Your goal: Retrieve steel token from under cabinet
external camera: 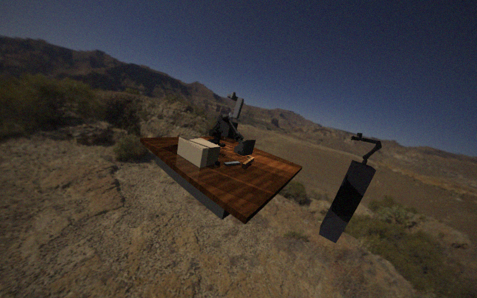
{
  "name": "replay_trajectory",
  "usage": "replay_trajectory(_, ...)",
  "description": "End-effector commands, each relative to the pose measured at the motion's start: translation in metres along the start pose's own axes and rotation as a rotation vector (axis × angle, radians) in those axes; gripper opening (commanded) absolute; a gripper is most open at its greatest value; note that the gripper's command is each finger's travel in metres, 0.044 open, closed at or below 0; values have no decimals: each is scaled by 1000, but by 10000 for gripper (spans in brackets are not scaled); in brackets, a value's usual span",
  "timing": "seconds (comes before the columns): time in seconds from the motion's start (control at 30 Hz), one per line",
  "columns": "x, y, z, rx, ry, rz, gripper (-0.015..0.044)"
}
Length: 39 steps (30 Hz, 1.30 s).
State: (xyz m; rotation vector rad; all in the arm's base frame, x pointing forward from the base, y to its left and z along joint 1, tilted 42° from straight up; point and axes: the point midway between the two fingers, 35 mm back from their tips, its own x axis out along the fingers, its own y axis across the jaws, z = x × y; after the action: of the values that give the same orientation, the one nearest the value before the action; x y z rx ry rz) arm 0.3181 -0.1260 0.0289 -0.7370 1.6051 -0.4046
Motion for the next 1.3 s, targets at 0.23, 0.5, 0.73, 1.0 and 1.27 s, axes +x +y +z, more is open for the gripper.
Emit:
replay_trajectory(0.23,1,0,-16,-6,6,0,0)
replay_trajectory(0.5,1,-1,-26,-6,6,0,0)
replay_trajectory(0.73,1,-1,-35,-7,7,0,0)
replay_trajectory(1.0,1,-2,-45,-7,7,0,0)
replay_trajectory(1.27,1,-3,-54,-7,8,0,0)
